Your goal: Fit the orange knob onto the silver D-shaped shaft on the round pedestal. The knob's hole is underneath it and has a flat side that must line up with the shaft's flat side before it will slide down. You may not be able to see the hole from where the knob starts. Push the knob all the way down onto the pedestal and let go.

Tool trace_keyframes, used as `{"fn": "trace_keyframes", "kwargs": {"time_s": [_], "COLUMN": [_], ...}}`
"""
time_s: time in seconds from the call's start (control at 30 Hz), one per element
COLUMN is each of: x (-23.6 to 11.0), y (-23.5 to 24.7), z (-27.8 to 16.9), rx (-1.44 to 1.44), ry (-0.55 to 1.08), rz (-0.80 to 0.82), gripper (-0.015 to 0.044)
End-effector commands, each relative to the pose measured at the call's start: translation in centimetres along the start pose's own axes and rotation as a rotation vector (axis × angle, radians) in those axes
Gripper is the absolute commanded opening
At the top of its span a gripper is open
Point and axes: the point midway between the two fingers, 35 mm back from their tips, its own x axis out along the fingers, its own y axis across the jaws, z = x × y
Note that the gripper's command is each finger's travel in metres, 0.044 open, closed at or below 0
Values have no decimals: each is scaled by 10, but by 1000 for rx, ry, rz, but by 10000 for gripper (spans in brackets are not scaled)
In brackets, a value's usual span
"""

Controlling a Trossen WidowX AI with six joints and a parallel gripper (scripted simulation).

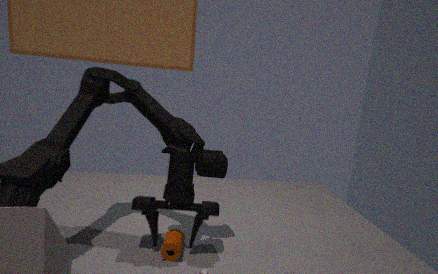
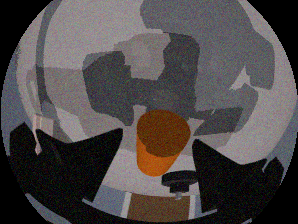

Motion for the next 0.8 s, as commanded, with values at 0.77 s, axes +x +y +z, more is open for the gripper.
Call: {"fn": "trace_keyframes", "kwargs": {"time_s": [0.77], "x": [1], "y": [0], "z": [0], "rx": [3], "ry": [4], "rz": [-2], "gripper": [179]}}
